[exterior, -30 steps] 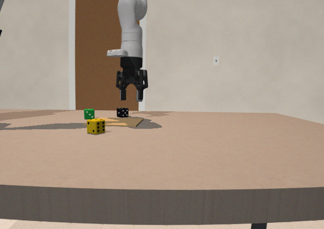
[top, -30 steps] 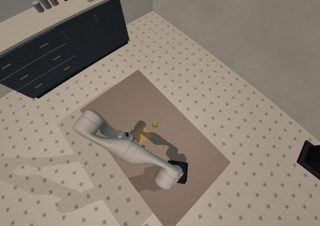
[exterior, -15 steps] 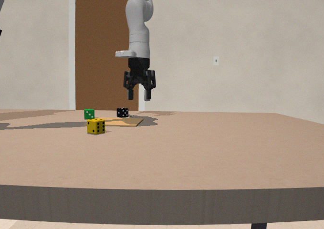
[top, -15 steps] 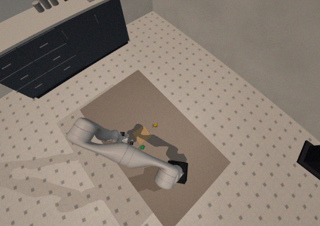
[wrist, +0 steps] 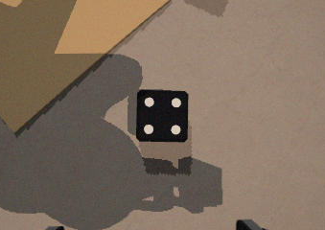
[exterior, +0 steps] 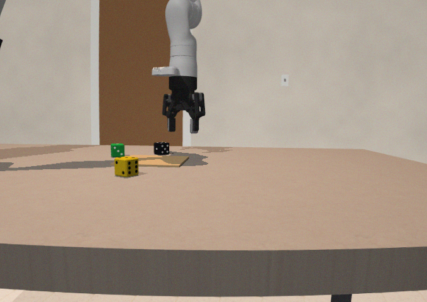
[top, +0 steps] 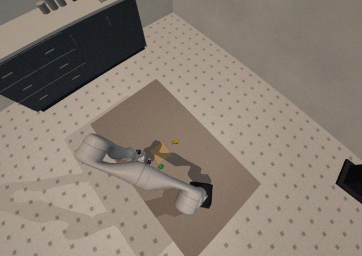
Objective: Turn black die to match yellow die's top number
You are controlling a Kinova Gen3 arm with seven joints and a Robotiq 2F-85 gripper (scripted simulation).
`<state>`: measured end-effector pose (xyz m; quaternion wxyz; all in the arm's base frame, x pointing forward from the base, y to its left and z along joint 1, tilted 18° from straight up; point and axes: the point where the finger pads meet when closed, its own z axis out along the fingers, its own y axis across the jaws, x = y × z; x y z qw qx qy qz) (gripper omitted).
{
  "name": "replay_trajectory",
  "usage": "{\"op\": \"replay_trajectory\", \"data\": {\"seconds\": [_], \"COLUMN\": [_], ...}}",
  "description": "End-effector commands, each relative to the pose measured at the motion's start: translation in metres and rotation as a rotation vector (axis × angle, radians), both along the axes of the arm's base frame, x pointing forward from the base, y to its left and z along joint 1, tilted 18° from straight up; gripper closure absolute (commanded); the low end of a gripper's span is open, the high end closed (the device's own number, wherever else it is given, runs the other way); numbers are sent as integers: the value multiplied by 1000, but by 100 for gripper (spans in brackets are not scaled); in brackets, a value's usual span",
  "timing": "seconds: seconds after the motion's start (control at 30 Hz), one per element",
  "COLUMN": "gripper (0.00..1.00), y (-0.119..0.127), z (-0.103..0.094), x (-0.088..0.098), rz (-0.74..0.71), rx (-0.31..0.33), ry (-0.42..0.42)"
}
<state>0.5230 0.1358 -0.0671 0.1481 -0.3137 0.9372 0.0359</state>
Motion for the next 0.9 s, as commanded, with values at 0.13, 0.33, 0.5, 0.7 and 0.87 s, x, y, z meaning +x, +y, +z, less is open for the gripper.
{"op": "replay_trajectory", "data": {"seconds": [0.13, 0.33, 0.5, 0.7, 0.87], "gripper": [0, 0, 0, 0, 0], "y": [0, 0, 0, 0, -1], "z": [1, 1, 1, 1, 4], "x": [1, 1, 1, 1, 0], "rz": [0, 0, 0, 0, 0], "rx": [0, 0, 0, 0, 0], "ry": [-2, -2, -2, -2, -2]}}
